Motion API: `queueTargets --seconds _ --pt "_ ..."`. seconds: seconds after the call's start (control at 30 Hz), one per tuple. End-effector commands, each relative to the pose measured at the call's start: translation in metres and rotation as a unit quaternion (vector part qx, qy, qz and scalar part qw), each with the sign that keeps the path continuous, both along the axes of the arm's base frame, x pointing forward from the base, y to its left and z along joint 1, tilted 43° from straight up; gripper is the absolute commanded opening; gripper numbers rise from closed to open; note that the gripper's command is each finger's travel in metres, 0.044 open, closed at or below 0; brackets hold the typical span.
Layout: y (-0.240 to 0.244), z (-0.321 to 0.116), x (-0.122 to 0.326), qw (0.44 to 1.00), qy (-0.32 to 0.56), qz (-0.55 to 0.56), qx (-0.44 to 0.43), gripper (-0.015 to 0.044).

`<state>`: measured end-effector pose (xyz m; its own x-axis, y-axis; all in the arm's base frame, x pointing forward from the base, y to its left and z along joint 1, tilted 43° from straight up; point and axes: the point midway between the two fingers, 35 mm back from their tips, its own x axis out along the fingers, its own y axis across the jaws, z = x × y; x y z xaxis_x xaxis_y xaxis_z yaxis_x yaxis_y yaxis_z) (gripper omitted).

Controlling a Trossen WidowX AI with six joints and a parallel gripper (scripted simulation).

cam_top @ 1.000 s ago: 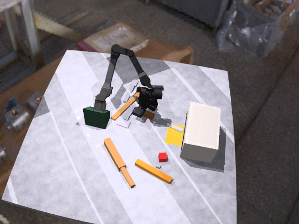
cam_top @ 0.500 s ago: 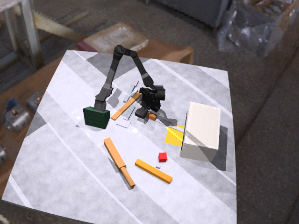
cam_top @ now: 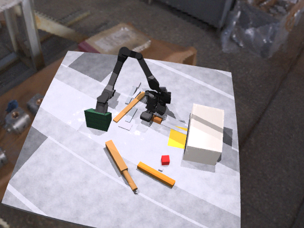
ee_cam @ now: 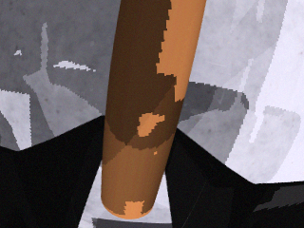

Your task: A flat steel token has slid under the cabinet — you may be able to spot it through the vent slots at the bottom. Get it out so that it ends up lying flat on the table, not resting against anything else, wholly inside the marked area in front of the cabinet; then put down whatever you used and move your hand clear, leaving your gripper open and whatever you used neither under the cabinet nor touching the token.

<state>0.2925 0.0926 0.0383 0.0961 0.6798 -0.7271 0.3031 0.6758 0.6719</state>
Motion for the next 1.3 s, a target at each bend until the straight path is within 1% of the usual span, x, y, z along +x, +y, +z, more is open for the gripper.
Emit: queueTargets --seconds 0.0,1.27 --pt "-0.001 0.0 0.007 1.0 -0.002 0.002 0.001 0.0" --pt "-0.013 -0.005 0.048 1.0 -0.004 0.002 0.001 0.0"
